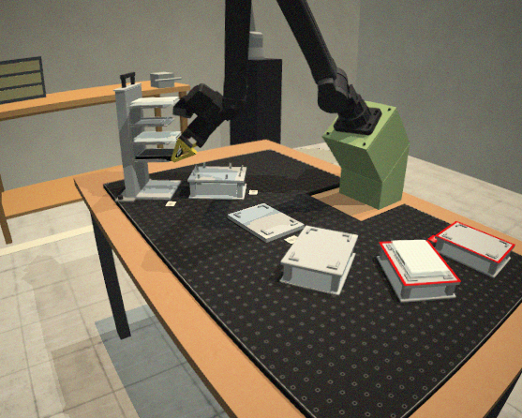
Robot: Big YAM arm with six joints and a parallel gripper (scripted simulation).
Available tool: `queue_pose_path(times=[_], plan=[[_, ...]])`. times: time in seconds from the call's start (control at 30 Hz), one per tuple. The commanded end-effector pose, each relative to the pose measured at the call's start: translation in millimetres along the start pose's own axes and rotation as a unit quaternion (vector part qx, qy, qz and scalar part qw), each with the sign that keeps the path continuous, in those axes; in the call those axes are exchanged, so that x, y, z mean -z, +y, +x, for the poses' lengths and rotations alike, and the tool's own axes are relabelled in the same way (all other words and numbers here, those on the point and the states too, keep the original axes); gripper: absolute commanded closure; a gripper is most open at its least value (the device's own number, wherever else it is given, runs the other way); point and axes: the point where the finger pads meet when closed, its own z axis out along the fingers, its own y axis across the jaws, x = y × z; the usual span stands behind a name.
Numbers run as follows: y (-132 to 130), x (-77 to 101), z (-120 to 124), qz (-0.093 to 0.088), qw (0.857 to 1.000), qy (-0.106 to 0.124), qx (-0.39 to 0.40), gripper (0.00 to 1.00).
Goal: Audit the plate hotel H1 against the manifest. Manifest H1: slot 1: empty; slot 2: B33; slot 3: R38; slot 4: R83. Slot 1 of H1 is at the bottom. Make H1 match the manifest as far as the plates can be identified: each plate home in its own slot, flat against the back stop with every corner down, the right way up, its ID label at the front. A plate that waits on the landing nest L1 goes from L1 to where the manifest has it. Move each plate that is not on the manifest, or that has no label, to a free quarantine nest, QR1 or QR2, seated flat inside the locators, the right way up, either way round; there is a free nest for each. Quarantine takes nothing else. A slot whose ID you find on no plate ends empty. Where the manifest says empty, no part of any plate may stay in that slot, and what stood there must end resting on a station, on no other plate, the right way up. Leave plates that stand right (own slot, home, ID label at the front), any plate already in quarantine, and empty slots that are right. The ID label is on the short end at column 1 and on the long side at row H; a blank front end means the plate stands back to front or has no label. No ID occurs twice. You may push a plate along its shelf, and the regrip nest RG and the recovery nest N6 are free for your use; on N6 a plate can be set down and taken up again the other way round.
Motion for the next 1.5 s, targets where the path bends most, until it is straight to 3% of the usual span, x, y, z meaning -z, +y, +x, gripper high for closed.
queue_pose_path(times=[0.0, 0.1, 0.13, 1.0, 1.07, 1.47], plan=[[1.4, -2.4, -15.1, -0.002, 1.000, -0.015, 0.005, 0.00], [1.4, -2.4, -15.1, -0.002, 1.000, -0.015, 0.005, 0.00], [1.4, -2.4, -15.1, -0.002, 1.000, -0.015, 0.005, 0.14], [5.4, -6.4, -17.6, -0.006, 1.000, -0.013, 0.002, 0.14], [6.7, -0.9, -20.4, -0.008, 1.000, -0.025, 0.007, 0.14], [-0.8, 16.0, -9.4, 0.000, 1.000, -0.025, 0.006, 0.14]])
